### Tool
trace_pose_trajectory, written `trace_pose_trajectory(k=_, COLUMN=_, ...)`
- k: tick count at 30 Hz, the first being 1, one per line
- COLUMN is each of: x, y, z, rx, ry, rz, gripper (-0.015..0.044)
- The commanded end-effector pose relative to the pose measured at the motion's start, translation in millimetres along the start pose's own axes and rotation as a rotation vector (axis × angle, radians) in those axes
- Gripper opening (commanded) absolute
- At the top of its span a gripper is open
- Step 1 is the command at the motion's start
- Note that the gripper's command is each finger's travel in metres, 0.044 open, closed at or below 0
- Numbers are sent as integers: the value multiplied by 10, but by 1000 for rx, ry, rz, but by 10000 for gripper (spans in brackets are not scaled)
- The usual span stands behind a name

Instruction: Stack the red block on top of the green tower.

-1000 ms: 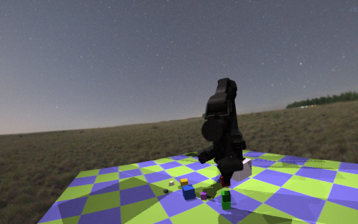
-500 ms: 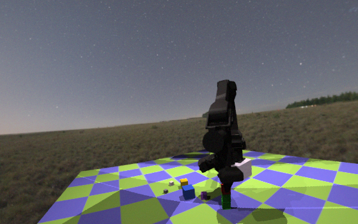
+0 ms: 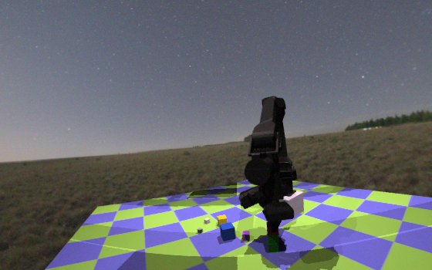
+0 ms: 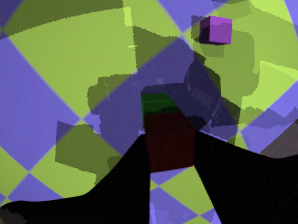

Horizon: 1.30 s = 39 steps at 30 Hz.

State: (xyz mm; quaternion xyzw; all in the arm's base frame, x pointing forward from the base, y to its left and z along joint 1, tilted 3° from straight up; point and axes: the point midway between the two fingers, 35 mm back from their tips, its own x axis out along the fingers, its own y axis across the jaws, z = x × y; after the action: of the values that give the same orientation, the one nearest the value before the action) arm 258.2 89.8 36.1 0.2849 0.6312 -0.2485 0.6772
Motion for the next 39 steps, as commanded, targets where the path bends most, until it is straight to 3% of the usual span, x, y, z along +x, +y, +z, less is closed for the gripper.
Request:
trace_pose_trajectory(k=1, x=10, y=-5, z=4, rx=2, ry=-2, rz=-2, gripper=0)
trace_pose_trajectory(k=14, x=-41, y=-1, z=5, rx=2, ry=-2, rz=-2, gripper=0)
trace_pose_trajectory(k=31, x=3, y=-4, z=-2, rx=0, ry=1, rz=-2, gripper=440)
trace_pose_trajectory(k=39, x=3, y=-4, z=-2, rx=0, ry=1, rz=-2, gripper=440)
